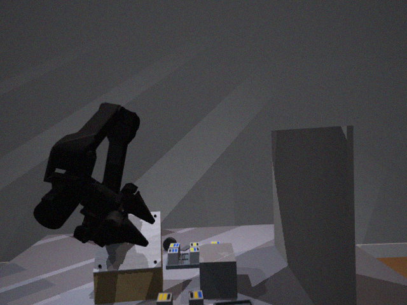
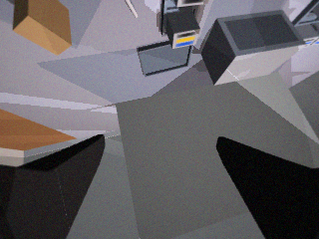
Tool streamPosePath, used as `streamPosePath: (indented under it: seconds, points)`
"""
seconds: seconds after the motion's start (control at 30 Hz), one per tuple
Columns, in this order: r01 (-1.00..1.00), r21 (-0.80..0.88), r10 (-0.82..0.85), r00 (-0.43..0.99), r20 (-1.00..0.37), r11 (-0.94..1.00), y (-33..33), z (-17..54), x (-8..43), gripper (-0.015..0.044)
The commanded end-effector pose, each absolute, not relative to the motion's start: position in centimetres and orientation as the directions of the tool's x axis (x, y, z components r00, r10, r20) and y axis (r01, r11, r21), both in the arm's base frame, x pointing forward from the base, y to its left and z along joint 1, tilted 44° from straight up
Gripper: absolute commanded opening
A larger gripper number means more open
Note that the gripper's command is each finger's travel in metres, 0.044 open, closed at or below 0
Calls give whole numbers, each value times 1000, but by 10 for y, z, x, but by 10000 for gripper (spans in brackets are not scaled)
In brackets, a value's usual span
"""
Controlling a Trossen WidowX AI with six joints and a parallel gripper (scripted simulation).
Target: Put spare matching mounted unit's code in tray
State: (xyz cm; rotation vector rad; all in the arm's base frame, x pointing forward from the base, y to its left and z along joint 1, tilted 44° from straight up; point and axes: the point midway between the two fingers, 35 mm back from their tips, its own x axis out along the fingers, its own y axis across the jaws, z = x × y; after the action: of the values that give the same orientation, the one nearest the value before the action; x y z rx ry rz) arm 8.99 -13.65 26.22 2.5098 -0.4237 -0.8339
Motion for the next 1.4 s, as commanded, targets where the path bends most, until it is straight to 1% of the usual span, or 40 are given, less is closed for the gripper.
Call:
streamPosePath:
  seconds: [0.0, 0.17, 0.3, 0.47, 0.63, 0.77, 0.87, 1.03, 1.13, 1.27, 1.37]
  points:
    - [127, 487, -245, 739, -628, -864, -143, 248, 98, 440]
    - [440, 424, -60, 635, -770, -792, -152, 230, 113, 440]
    - [668, 353, 54, 507, -860, -655, -158, 214, 131, 440]
    - [886, 241, 130, 314, -940, -396, -159, 192, 162, 440]
    - [990, 120, 114, 128, -985, -74, -153, 172, 201, 440]
    - [984, 36, 48, 28, -998, 176, -140, 158, 234, 440]
    - [956, -29, -3, -29, -1000, 292, -134, 150, 249, 440]
    - [828, -155, -112, -112, -987, 539, -105, 128, 289, 440]
    - [759, -216, -174, -137, -975, 614, -93, 120, 303, 440]
    - [591, -369, -342, -163, -926, 718, -70, 107, 328, 440]
    - [410, -506, -498, -135, -857, 759, -42, 95, 351, 440]
